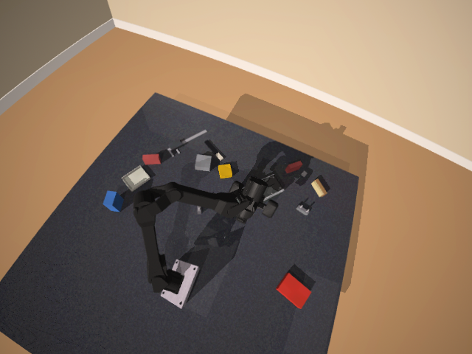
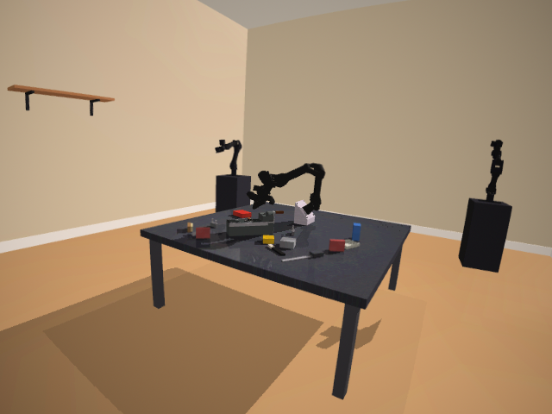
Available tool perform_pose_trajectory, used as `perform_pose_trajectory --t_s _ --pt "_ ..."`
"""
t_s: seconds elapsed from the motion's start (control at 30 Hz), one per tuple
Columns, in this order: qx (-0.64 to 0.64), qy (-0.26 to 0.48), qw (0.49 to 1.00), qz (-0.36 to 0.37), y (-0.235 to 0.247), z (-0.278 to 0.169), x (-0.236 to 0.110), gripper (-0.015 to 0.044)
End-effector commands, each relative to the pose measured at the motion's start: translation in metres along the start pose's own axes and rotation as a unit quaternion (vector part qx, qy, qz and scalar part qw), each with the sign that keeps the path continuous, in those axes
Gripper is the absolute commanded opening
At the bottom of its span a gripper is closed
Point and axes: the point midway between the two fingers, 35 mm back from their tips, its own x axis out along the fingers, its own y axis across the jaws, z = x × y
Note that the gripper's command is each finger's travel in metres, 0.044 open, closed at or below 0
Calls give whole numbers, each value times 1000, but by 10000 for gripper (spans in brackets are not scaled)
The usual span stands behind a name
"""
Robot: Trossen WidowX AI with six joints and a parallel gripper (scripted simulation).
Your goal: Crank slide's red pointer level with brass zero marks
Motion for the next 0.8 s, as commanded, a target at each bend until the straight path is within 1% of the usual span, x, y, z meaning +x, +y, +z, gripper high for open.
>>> perform_pose_trajectory --t_s 0.0,0.4,0.77 --pt "1 -1 1000 -2 -1 0 0 0" --pt "0 0 1000 0 0 0 0 0" --pt "0 0 1000 0 0 0 0 289"
